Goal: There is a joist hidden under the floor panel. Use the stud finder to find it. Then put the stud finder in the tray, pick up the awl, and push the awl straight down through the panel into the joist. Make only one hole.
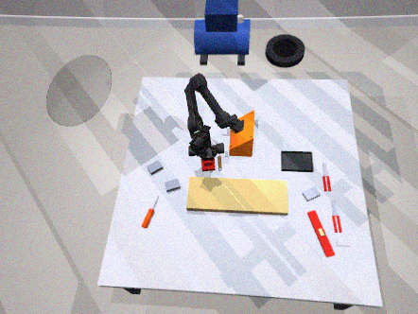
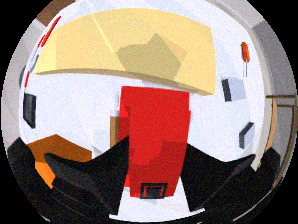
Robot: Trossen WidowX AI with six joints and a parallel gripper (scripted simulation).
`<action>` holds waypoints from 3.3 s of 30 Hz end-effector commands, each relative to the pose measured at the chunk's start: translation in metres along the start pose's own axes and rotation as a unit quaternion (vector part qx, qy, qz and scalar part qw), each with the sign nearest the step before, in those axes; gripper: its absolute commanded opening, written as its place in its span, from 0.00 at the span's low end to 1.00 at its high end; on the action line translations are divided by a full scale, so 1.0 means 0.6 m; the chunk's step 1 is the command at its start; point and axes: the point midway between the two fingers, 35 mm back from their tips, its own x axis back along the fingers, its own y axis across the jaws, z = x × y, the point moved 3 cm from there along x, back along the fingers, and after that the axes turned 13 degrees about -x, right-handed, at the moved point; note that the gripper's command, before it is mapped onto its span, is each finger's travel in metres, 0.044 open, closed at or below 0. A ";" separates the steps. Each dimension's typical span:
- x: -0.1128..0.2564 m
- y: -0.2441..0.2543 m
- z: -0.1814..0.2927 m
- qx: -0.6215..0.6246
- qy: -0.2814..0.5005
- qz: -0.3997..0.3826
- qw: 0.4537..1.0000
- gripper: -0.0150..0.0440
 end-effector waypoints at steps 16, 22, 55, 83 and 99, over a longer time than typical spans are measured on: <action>0.067 -0.013 -0.047 -0.010 -0.012 0.012 1.000 0.25; 0.067 -0.020 -0.093 -0.019 -0.013 0.014 1.000 0.25; 0.017 -0.023 -0.290 -0.061 -0.019 0.025 0.998 0.25; -0.065 -0.031 -0.271 -0.061 -0.019 0.026 0.998 0.25; -0.099 -0.035 -0.262 -0.061 -0.019 0.027 0.998 0.25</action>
